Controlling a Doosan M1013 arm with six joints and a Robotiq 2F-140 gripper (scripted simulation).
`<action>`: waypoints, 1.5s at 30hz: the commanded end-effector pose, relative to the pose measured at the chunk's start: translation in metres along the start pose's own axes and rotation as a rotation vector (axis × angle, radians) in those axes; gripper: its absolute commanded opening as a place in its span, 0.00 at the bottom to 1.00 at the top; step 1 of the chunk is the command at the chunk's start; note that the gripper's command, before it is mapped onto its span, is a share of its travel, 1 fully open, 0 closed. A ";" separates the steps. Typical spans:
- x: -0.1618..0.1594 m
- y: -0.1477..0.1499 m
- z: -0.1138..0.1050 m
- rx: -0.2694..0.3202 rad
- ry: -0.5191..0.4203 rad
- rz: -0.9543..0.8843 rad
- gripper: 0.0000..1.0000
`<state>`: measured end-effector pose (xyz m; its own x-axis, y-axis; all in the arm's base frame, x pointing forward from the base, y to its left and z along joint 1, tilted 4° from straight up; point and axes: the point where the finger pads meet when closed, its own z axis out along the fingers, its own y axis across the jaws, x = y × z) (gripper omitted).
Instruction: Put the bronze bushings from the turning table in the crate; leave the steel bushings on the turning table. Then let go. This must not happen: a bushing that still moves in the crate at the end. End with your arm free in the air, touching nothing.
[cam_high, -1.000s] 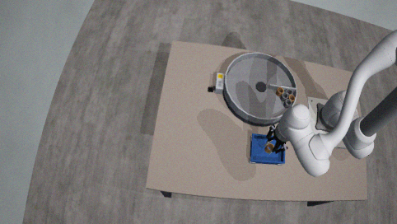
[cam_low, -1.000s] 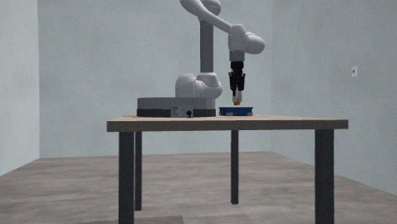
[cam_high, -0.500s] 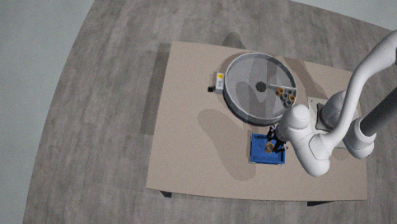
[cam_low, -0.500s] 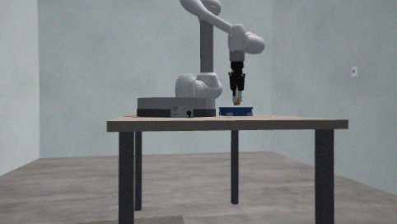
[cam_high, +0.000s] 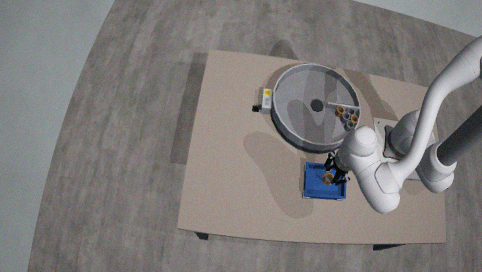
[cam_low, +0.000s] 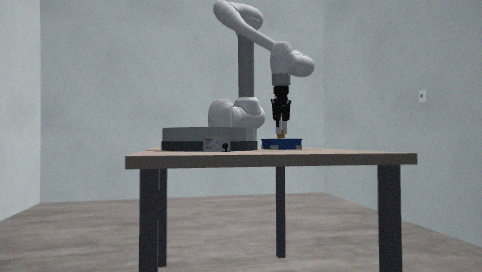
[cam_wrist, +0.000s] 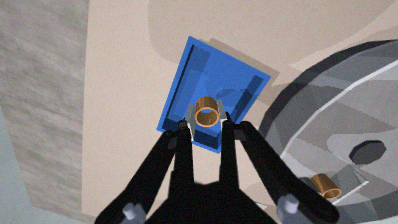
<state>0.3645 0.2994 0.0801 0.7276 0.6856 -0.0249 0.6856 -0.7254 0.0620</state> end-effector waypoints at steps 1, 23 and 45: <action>-0.006 0.003 0.004 -0.007 -0.001 -0.002 0.00; -0.006 0.003 0.004 -0.007 -0.001 -0.002 0.00; -0.006 0.003 0.009 -0.007 -0.001 -0.002 0.00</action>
<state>0.3641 0.2980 0.0775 0.7283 0.6849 -0.0216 0.6848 -0.7261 0.0623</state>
